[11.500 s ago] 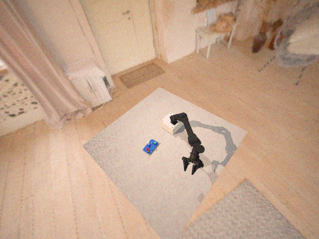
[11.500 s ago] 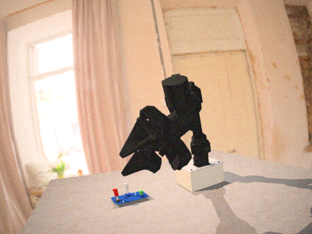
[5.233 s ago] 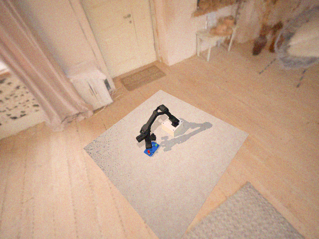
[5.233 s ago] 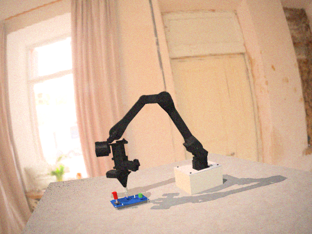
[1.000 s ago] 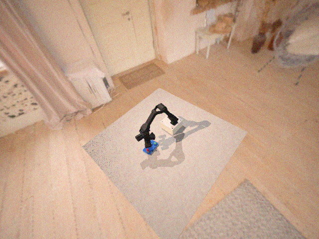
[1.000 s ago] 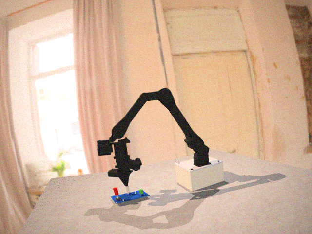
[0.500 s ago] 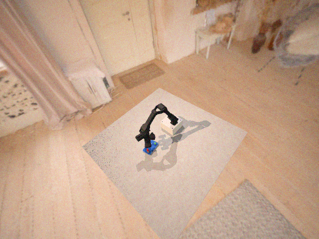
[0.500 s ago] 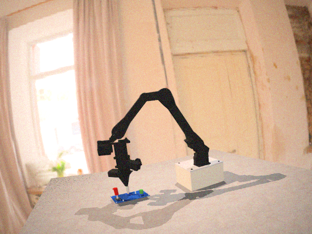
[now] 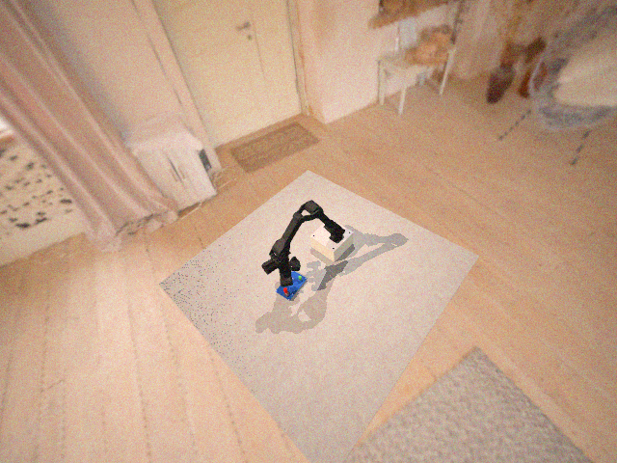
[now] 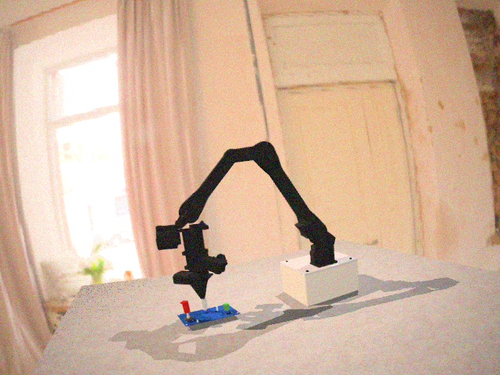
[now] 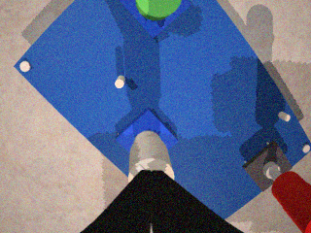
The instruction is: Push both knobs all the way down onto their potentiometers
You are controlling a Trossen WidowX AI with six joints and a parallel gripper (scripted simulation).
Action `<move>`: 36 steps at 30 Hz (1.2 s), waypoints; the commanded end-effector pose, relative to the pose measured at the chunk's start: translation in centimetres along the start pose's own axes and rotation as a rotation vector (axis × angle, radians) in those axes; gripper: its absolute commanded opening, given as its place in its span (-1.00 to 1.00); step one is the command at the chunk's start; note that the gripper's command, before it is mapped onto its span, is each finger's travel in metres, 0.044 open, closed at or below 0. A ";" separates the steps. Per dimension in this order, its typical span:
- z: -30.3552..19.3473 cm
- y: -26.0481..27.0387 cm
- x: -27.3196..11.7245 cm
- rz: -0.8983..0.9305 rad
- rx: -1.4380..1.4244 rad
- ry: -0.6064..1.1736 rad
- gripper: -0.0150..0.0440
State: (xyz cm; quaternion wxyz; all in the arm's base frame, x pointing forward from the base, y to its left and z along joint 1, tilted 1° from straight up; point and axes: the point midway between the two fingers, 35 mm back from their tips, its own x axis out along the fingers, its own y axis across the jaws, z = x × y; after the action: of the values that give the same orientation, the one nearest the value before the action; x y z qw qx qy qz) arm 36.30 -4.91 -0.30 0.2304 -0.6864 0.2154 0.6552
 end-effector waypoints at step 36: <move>-0.1 -0.1 -1.9 0.007 0.001 -0.013 0.22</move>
State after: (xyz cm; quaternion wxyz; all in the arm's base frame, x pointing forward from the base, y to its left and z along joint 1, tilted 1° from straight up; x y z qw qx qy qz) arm 36.39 -4.95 1.75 0.2298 -0.6821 0.2166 0.6596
